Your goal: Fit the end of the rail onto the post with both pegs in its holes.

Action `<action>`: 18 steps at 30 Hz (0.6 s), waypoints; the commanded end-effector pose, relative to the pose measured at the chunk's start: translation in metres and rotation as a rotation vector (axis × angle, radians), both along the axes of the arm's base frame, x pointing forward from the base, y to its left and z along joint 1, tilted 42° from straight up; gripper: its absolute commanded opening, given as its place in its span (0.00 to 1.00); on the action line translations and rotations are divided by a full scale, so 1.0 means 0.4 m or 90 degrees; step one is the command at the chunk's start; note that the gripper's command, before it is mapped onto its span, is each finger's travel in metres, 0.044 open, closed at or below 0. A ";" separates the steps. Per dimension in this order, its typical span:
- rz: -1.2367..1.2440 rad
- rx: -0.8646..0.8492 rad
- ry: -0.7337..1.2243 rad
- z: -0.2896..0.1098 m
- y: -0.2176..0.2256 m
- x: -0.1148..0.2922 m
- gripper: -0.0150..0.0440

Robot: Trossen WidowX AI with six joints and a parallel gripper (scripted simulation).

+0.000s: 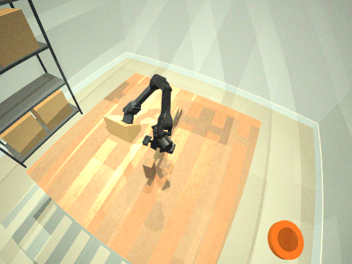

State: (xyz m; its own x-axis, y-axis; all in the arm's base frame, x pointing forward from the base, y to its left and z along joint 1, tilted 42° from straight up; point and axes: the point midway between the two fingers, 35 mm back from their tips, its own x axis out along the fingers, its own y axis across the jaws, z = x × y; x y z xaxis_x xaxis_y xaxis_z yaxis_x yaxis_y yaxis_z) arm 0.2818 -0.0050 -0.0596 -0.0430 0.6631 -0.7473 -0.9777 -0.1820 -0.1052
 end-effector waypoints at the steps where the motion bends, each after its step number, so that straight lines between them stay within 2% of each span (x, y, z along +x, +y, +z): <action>1: -0.001 -0.003 -0.003 -0.003 -0.006 0.004 0.25; 18: -0.001 -0.003 -0.003 -0.009 -0.017 0.006 0.25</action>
